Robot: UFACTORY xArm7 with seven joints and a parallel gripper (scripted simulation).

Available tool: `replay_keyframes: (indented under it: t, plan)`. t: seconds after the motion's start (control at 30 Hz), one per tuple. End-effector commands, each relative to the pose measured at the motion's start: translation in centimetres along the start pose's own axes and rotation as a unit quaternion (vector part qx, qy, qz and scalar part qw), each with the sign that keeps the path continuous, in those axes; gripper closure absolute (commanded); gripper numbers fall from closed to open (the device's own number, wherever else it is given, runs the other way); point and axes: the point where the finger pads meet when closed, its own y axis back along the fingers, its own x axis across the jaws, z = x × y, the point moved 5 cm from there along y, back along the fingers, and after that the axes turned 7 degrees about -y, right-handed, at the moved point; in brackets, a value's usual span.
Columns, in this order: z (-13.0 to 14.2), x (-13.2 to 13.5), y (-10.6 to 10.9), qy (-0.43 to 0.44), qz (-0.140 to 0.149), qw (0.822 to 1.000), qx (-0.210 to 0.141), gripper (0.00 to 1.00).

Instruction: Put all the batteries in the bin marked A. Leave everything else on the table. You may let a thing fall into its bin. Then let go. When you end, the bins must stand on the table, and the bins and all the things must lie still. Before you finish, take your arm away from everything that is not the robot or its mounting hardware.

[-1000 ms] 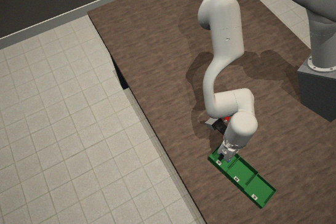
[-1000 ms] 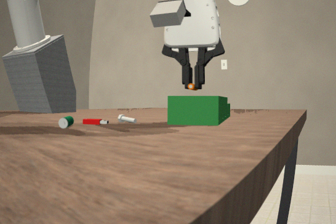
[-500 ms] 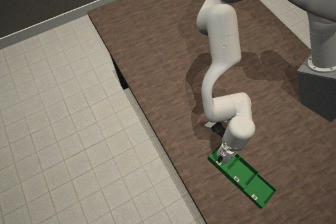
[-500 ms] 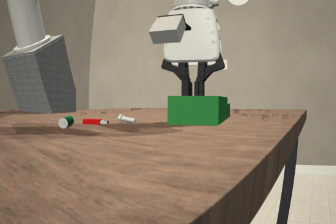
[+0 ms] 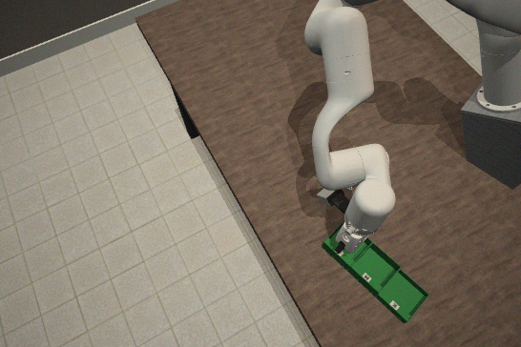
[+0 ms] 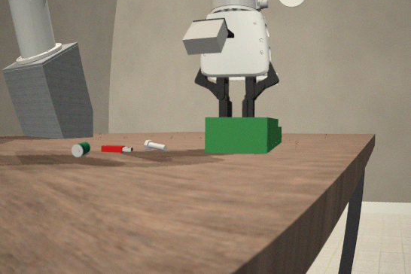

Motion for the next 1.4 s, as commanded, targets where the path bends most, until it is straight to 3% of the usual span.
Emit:
replay_keyframes:
  t: [0.0, 0.57, 1.37]
  plan:
    - [0.1, -0.1, 0.2, 0.000, -0.002, 1.000, -0.001, 0.77]
    - [0.1, -0.1, 0.7, 0.000, -0.002, 1.000, -0.001, 0.77]
    - [0.1, -0.1, 3.9, 0.000, -0.002, 1.000, -0.001, 0.77]
